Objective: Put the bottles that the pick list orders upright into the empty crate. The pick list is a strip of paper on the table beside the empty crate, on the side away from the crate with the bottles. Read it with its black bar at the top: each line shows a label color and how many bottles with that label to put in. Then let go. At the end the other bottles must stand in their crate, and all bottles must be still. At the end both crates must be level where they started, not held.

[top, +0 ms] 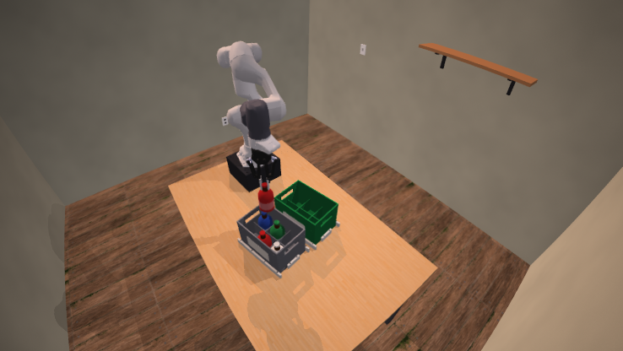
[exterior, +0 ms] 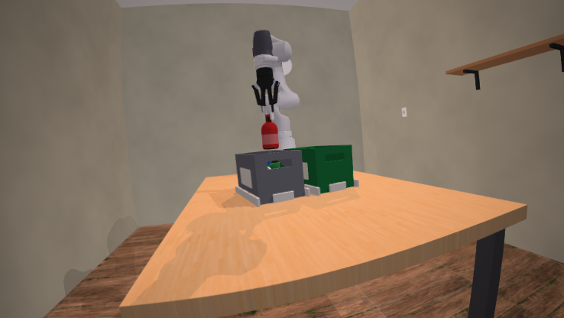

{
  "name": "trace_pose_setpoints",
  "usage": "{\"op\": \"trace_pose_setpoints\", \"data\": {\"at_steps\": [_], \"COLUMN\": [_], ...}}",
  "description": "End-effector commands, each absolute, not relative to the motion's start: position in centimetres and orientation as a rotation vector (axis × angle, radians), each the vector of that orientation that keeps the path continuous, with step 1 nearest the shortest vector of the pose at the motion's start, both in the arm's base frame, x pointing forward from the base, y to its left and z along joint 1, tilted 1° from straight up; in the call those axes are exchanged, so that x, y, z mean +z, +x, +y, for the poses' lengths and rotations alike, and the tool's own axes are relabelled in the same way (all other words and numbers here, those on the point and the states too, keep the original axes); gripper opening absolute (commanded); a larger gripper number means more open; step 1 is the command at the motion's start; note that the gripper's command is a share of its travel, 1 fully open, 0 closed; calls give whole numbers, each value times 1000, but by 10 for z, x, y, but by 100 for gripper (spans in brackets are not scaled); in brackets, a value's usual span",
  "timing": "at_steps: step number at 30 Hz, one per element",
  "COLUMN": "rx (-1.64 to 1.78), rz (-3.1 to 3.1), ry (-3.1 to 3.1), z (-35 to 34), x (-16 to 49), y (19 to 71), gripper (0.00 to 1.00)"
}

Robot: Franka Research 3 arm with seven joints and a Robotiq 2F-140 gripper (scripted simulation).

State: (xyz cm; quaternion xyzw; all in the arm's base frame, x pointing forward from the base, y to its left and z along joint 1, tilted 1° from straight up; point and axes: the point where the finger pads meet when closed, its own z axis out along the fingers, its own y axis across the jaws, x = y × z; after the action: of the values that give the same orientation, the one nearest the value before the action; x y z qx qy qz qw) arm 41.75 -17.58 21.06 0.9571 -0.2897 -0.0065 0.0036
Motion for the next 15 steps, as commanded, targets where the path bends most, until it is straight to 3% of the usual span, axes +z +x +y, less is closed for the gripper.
{"op": "trace_pose_setpoints", "data": {"at_steps": [1, 15], "rx": [5, 5], "rz": [-944, -944], "ry": [2987, 2987], "z": [-169, -145], "x": [215, 215], "y": [422, 419], "gripper": [0, 0]}}
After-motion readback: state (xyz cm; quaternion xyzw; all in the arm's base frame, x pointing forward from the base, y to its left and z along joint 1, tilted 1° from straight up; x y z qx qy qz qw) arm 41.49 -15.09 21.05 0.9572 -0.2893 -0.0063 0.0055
